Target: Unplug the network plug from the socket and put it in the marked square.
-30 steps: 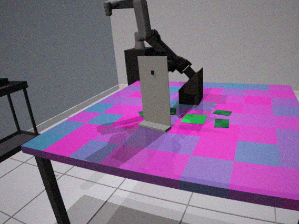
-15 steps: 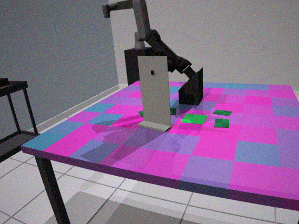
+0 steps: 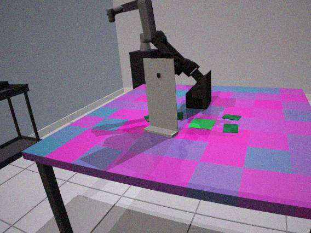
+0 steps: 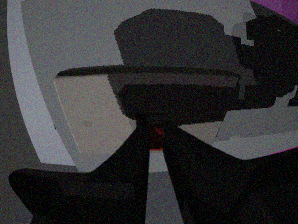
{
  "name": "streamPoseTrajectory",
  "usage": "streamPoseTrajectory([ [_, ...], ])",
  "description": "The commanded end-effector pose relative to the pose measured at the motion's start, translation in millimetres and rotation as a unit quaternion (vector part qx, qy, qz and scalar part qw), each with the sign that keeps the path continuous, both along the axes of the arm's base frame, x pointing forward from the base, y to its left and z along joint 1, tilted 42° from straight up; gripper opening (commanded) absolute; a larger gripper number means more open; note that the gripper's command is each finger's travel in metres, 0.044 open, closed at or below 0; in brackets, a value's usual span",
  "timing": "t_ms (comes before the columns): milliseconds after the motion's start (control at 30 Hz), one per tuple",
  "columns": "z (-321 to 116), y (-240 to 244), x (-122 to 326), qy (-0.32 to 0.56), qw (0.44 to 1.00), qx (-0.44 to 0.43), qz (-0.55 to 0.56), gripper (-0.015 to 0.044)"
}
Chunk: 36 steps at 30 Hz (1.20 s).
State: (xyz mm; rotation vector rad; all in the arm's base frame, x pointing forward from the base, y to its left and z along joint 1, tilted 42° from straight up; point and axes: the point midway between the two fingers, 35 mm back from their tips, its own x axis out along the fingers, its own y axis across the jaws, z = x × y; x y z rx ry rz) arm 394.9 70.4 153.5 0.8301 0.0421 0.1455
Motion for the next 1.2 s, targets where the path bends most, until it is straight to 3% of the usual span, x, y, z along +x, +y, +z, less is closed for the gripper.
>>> streamPoseTrajectory([
  [0,0,0,-1,0.001,1.000,0.002,0.000,0.0000],
  [1167,-5,1,-21,0.002,1.000,0.002,0.000,0.0000],
])
